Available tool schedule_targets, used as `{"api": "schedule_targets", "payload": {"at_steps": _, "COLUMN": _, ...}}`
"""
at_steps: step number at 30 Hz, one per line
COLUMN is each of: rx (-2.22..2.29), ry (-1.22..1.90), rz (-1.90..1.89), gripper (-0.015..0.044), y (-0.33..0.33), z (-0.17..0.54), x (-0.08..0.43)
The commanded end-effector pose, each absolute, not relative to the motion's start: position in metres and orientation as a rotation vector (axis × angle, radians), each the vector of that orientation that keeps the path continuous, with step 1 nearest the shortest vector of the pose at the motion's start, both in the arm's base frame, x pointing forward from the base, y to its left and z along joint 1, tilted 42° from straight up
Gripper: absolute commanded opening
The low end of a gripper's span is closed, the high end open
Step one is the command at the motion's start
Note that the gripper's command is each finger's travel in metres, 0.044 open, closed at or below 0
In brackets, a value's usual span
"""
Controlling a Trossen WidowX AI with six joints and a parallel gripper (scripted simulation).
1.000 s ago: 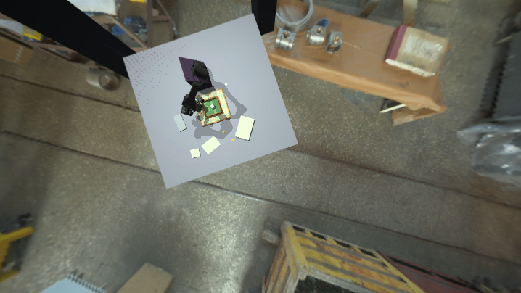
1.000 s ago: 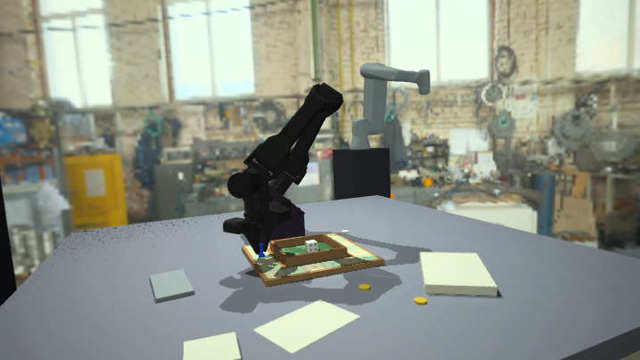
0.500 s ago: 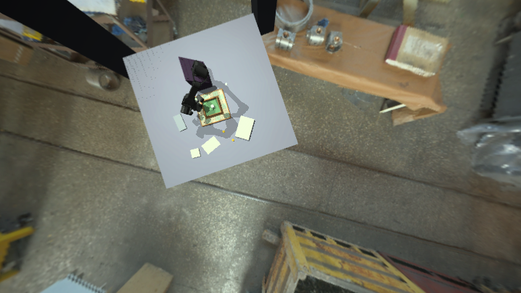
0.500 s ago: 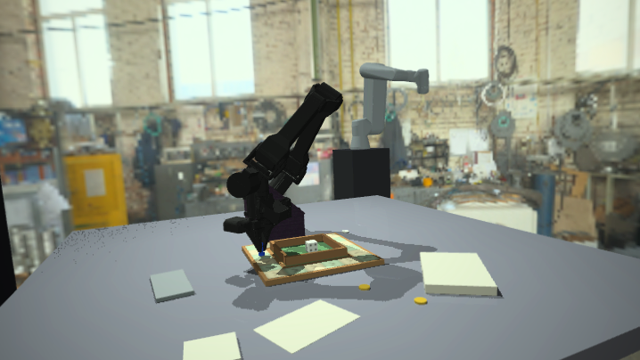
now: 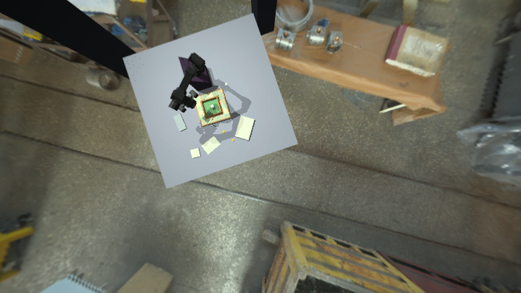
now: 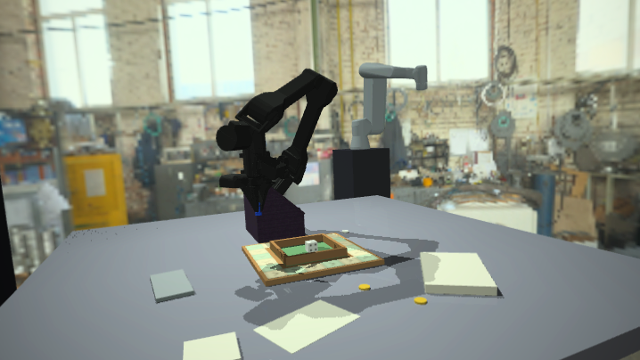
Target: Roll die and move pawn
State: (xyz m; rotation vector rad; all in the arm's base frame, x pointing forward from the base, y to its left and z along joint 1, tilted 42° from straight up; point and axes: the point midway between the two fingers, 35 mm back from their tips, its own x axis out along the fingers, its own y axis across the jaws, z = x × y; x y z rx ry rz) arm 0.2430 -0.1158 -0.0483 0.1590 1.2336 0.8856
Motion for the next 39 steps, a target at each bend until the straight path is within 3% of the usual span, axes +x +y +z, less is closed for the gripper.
{"api": "schedule_targets", "payload": {"at_steps": 1, "rx": 0.146, "ry": 1.230, "rz": 0.883, "gripper": 0.0000, "y": -0.128, "z": -0.033, "x": 0.241}}
{"api": "schedule_targets", "payload": {"at_steps": 21, "rx": 0.145, "ry": 1.221, "rz": 0.885, "gripper": 0.0000, "y": -0.083, "z": -0.087, "x": 0.338}}
{"api": "schedule_targets", "payload": {"at_steps": 39, "rx": 0.147, "ry": 1.220, "rz": 0.886, "gripper": 0.0000, "y": -0.058, "z": -0.115, "x": 0.341}}
